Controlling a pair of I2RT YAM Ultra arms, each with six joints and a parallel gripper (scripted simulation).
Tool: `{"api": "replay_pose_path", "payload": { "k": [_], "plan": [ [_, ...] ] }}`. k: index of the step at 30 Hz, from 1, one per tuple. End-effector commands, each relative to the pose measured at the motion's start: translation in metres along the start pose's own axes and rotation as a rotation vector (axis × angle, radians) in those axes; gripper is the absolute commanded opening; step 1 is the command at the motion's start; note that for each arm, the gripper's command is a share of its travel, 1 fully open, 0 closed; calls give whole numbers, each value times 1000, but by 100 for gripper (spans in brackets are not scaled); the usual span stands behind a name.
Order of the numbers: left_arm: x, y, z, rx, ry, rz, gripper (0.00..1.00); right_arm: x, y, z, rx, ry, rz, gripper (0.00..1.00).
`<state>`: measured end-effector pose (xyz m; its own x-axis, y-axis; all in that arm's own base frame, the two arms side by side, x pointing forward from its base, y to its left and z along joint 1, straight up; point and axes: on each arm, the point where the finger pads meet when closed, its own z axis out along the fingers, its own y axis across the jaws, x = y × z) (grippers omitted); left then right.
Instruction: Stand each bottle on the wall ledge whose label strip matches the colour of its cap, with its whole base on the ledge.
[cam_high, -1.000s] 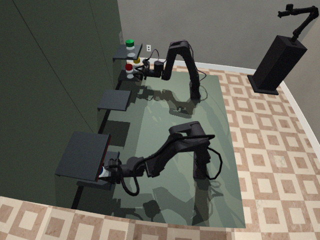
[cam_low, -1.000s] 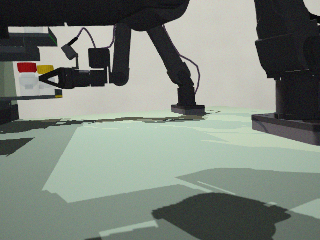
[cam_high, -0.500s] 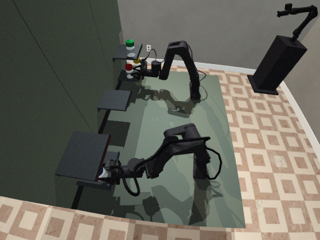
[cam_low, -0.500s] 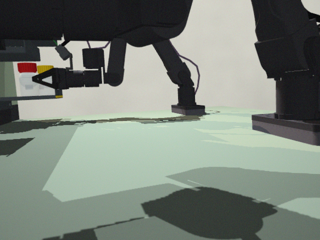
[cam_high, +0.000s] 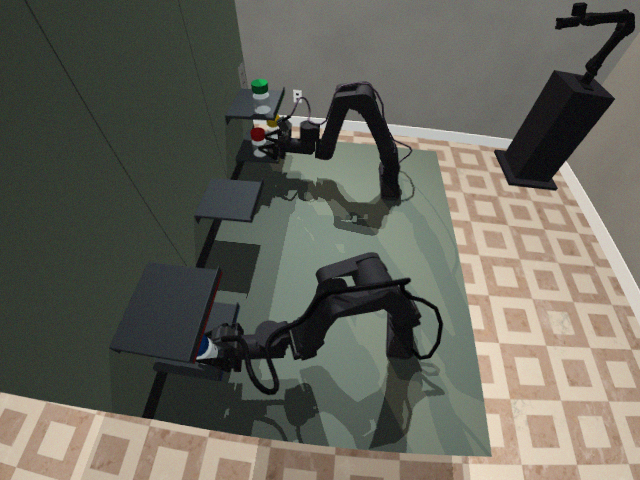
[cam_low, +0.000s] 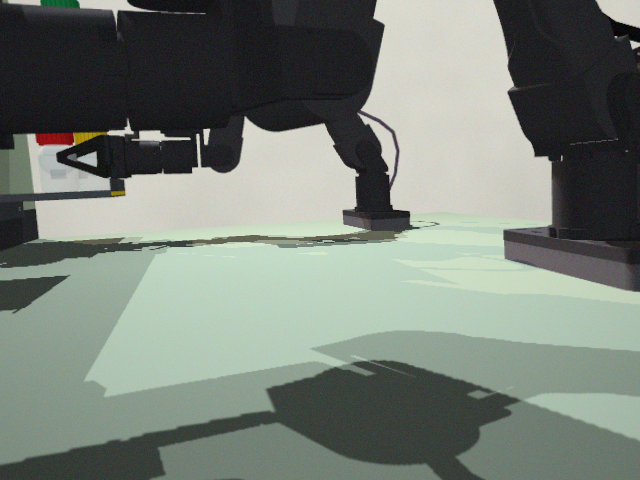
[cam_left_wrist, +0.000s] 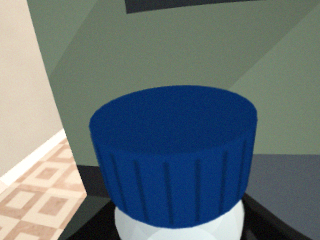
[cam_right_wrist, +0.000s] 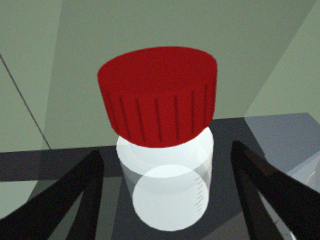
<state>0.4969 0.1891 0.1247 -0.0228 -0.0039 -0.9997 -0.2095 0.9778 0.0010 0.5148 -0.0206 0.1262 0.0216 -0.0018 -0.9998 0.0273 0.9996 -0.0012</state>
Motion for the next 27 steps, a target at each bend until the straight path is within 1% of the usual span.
{"api": "replay_pose_path", "payload": {
  "k": [1,3,4,6,7,8,9,10,14,22,23,24,25,26,27],
  "plan": [
    [-31,0,0,3,-98,18,52,-5,5,8,-3,-12,5,72],
    [-31,0,0,3,-98,18,52,-1,5,5,-6,-1,5,72],
    [-31,0,0,3,-98,18,52,-1,5,5,-6,-1,5,68],
    [-31,0,0,3,-98,18,52,-1,5,5,-6,-1,5,68],
    [-31,0,0,3,-98,18,52,-1,5,5,-6,-1,5,64],
    [-41,-1,-1,8,-130,20,52,-9,2,4,-4,-23,5,64],
    [-34,-2,-6,7,-112,15,52,-9,2,4,-4,-23,5,64],
    [-27,-1,-8,4,-89,12,52,-9,2,4,-5,-23,5,60],
    [-27,0,-8,1,-89,14,52,-9,2,3,-7,-26,5,60],
    [-29,0,-6,1,-96,15,52,-14,2,2,-11,-38,4,48],
    [-29,0,-6,1,-96,15,63,-14,2,2,-11,-38,4,47],
    [-29,0,-6,1,-96,15,72,-14,2,2,-11,-38,4,45],
    [-29,0,-10,-1,-98,15,72,-14,2,2,-11,-38,4,45],
    [-30,1,-11,-4,-100,15,72,-21,2,4,-13,-57,4,43],
    [-31,2,-13,-8,-102,14,72,-17,2,1,-12,-46,4,31]
  ]
}}
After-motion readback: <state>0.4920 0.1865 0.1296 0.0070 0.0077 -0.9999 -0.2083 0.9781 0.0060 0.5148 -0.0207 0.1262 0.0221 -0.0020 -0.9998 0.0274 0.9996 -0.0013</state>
